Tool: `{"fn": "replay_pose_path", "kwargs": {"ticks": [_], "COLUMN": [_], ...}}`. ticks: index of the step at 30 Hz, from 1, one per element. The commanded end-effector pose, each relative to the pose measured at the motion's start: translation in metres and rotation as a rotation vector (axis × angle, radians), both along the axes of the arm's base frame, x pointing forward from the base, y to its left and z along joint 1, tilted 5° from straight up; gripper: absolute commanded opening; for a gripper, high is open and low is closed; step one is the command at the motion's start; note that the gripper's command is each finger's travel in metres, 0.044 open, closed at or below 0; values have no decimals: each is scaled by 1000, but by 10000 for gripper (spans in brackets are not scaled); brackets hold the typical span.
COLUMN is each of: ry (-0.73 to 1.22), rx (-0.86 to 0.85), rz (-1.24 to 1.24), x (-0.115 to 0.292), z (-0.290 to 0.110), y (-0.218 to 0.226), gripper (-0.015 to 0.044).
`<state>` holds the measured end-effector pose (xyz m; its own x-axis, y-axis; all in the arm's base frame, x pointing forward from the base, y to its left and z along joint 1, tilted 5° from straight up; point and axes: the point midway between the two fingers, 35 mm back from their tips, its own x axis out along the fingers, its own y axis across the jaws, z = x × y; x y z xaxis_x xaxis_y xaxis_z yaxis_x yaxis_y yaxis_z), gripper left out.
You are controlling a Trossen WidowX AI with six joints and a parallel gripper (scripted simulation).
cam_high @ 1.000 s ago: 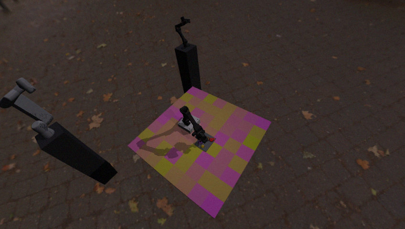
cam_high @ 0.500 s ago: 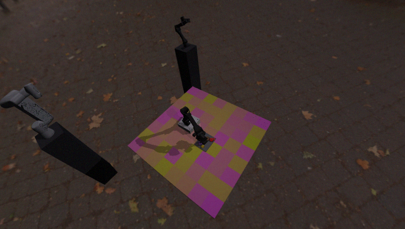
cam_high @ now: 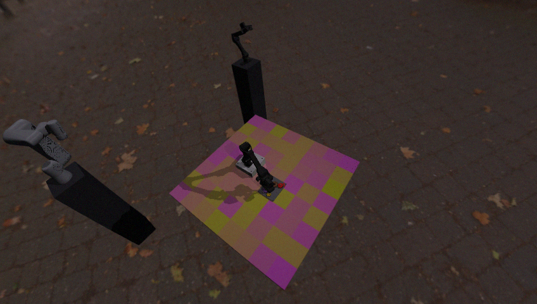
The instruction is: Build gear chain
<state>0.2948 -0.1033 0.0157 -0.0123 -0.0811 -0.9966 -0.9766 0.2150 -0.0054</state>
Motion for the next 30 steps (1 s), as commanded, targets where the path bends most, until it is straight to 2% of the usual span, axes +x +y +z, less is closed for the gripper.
{"fn": "replay_pose_path", "kwargs": {"ticks": [1,17,22,30], "ry": [4,21,17,10], "rx": [-1,2,1,0], "rz": [56,268,217,138], "x": [0,0,0,1], "z": [-2,-6,-4,18], "y": [0,-1,0,2], "gripper": [0,0,131,140]}}
